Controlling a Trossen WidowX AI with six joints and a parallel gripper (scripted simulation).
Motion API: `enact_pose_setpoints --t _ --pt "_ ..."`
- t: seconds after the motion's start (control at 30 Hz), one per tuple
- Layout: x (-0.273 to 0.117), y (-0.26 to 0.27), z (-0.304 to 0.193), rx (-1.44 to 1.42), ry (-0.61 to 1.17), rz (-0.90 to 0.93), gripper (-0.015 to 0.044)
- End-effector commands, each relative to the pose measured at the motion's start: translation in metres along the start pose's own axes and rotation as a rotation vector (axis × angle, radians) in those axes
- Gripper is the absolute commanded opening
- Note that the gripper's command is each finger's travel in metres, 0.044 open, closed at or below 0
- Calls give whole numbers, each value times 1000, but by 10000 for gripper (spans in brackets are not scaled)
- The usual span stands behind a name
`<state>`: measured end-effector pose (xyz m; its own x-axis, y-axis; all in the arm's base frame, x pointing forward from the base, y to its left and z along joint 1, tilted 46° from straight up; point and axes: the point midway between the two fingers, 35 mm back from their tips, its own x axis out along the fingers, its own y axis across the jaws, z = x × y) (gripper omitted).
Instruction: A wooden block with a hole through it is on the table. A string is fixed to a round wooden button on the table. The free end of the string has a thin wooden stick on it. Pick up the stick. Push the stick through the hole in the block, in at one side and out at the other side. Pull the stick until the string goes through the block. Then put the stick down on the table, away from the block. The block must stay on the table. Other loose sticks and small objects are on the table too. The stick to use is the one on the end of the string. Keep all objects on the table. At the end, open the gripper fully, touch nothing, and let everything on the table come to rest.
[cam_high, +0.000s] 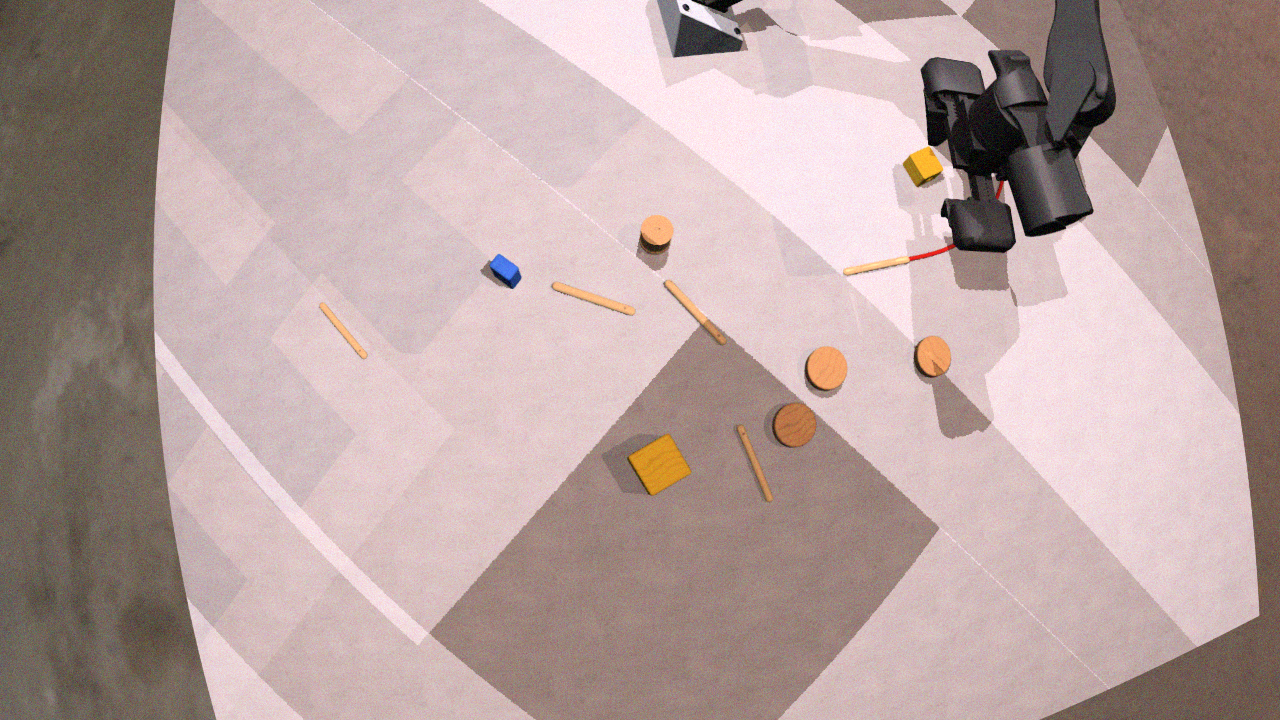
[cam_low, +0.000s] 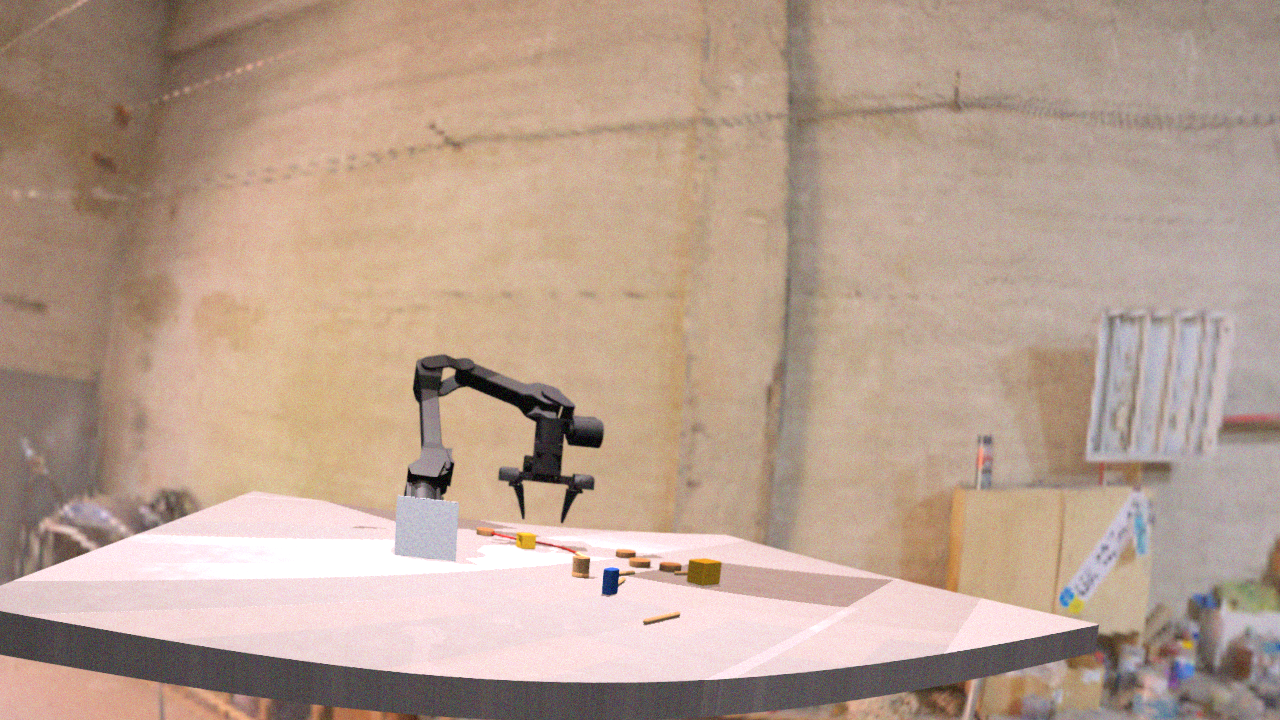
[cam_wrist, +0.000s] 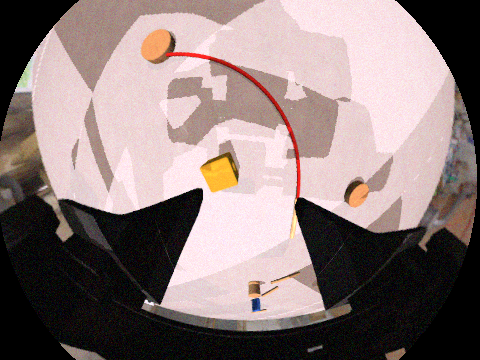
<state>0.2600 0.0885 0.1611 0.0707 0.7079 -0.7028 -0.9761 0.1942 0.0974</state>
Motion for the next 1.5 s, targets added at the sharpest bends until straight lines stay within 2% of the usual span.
enact_pose_setpoints --t 0.0,1.13,1.47 --pt "-2 -22 -7 832 -5 -6 440" --pt "-2 -70 -35 2890 -13 7 440" --pt "-2 -71 -35 2937 -13 8 440"
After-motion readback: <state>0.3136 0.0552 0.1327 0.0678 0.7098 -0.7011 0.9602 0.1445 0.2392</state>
